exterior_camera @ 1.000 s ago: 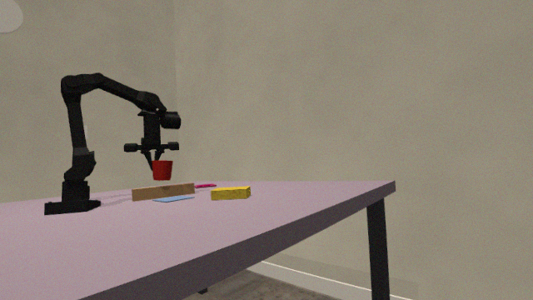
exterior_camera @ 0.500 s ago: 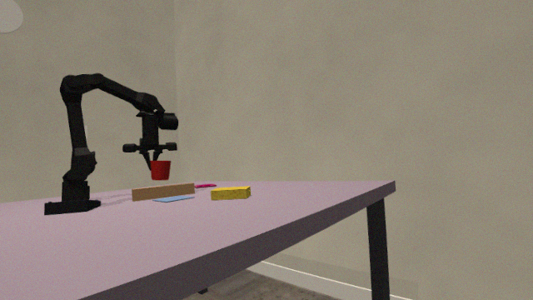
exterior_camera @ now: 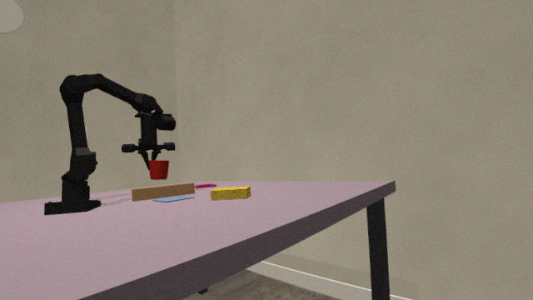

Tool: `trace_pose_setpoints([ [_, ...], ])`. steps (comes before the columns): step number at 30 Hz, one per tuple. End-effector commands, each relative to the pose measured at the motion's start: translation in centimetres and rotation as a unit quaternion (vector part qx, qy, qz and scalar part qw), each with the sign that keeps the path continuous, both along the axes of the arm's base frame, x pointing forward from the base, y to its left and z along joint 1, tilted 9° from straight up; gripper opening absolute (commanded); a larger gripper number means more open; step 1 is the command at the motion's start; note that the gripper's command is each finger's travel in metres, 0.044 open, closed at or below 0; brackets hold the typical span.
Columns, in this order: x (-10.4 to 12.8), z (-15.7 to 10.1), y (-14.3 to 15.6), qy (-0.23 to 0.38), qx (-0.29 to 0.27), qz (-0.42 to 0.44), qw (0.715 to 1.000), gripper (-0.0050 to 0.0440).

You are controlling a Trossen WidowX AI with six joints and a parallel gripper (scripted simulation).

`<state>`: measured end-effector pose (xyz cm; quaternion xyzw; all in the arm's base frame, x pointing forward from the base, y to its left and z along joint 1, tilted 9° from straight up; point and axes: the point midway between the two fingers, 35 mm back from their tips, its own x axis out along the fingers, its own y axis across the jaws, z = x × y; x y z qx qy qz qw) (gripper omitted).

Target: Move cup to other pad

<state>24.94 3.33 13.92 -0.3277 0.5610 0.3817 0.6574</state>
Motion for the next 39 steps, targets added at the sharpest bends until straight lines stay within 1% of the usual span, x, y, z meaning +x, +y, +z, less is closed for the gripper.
trace_pose_setpoints([
  [1, 0.3, 0.3, 0.7, -0.002, -0.001, -0.001, 1.0, 0.0],
  [25, 1.1, 1.3, 4.8, -0.002, -0.001, -0.001, 1.0, 0.0],
  [27, 1.1, 1.3, 4.8, -0.002, -0.001, -0.001, 1.0, 0.0],
  [31, 1.2, 0.9, 4.8, -0.002, -0.001, -0.001, 1.0, 0.0],
  [39, 1.4, -1.0, 5.2, -0.002, -0.001, -0.001, 1.0, 0.0],
])
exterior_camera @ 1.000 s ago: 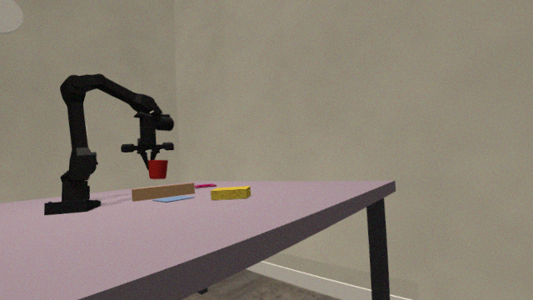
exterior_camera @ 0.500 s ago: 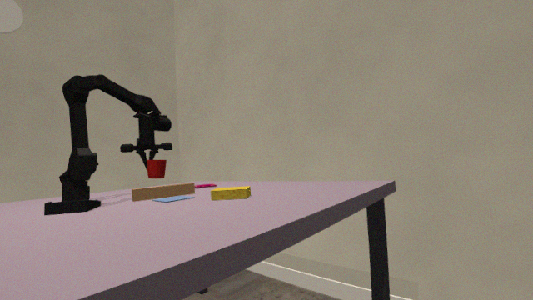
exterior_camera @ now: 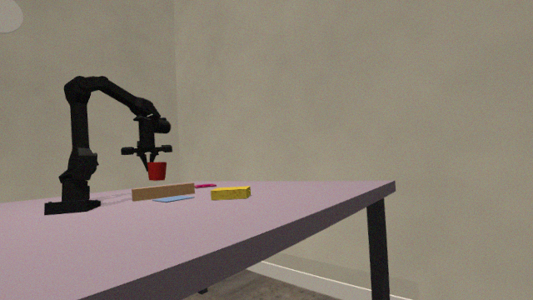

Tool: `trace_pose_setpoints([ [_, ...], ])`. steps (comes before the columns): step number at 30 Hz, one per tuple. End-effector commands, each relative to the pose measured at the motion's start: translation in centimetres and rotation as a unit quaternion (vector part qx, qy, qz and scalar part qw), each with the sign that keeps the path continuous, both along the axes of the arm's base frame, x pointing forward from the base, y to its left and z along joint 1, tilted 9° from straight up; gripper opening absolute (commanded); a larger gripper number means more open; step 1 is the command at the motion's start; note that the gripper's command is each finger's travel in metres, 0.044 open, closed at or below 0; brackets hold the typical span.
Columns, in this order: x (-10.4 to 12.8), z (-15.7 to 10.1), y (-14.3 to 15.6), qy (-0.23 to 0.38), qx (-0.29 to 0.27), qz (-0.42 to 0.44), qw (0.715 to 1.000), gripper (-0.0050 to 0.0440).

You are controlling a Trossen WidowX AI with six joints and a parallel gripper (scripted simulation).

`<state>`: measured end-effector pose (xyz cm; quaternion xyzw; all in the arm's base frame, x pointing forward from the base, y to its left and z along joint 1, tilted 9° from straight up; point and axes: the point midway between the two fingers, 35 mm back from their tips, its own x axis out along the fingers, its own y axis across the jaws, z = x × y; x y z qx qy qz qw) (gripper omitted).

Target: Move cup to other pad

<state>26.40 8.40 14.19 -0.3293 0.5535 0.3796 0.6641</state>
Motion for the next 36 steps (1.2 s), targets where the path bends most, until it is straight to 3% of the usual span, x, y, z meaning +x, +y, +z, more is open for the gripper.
trace_pose_setpoints([
  [1, 0.0, -1.5, 0.1, 0.008, -0.004, -0.001, 1.0, 0.0],
  [20, 0.2, -5.4, 0.7, 0.008, -0.004, -0.001, 1.0, 0.0],
  [36, 0.3, -5.1, 0.8, 0.005, -0.001, 0.001, 1.0, 0.0],
])
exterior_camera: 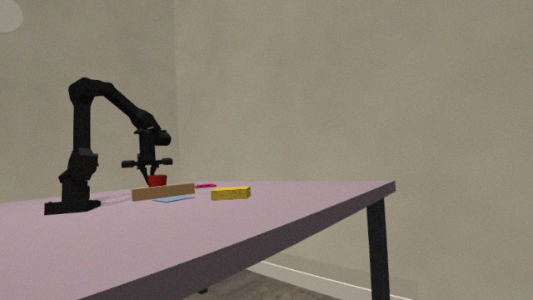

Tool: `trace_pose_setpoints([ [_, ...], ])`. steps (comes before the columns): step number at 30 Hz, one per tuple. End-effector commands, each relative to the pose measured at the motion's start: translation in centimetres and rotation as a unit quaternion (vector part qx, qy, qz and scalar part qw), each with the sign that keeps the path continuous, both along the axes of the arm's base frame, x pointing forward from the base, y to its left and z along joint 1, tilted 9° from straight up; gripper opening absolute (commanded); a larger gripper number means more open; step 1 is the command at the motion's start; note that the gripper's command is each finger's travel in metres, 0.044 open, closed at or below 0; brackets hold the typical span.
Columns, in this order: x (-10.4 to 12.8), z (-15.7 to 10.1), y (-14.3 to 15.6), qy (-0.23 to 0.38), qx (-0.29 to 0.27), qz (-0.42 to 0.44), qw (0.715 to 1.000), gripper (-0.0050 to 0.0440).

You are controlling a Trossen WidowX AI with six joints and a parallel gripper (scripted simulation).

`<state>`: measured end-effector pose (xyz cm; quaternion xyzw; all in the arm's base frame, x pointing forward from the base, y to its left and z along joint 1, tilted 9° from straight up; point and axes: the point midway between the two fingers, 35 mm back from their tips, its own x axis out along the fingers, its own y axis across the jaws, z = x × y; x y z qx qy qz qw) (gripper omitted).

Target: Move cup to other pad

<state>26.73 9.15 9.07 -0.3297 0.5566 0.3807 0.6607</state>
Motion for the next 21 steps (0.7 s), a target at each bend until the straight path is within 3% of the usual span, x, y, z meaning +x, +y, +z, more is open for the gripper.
trace_pose_setpoints([
  [1, -0.01, 0.0, 0.0, 0.001, 0.001, -0.001, 1.0, 0.0],
  [7, -0.01, 0.0, 0.0, 0.001, 0.001, -0.001, 1.0, 0.0],
  [13, -0.01, 0.0, 0.0, 0.001, 0.001, -0.001, 1.0, 0.0128],
  [21, -0.01, 0.0, 0.0, 0.001, 0.001, -0.001, 1.0, 0.0128],
])
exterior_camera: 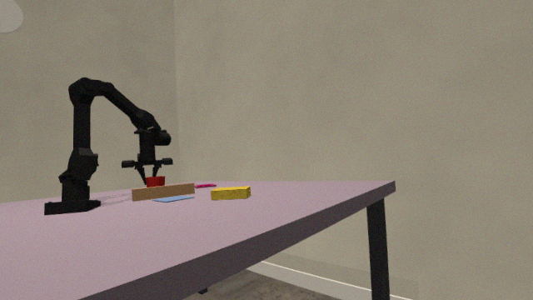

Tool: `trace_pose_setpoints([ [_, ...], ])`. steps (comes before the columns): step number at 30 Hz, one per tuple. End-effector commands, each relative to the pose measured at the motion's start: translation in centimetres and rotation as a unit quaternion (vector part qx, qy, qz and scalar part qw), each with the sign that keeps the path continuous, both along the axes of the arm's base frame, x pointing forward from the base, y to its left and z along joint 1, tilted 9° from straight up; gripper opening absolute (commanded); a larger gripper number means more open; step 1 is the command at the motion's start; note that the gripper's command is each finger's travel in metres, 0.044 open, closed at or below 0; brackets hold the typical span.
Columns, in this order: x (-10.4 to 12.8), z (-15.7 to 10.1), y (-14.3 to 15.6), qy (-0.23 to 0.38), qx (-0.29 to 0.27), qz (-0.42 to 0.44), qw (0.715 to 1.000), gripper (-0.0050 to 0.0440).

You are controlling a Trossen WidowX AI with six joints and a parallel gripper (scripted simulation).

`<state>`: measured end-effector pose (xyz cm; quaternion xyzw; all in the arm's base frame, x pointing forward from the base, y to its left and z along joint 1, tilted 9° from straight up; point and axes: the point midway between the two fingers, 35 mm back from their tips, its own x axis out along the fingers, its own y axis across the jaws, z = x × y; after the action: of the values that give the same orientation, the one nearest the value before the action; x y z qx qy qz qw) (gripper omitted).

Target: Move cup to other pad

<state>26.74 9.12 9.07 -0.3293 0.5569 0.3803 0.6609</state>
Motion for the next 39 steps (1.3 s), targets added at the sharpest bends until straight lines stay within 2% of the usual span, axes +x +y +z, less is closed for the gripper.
trace_pose_setpoints([
  [1, 0.0, 0.0, 0.0, 0.001, 0.001, 0.0, 1.0, 0.0128],
  [9, 0.0, 0.4, 0.0, 0.001, 0.0, 0.0, 1.0, 0.0128],
  [29, -0.8, 4.7, -0.7, 0.004, -0.002, -0.001, 1.0, 0.0128],
  [36, -1.0, 4.8, -0.9, 0.004, -0.002, -0.001, 1.0, 0.0128],
  [39, -1.0, 4.4, -0.8, 0.009, -0.003, -0.002, 1.0, 0.02],
])
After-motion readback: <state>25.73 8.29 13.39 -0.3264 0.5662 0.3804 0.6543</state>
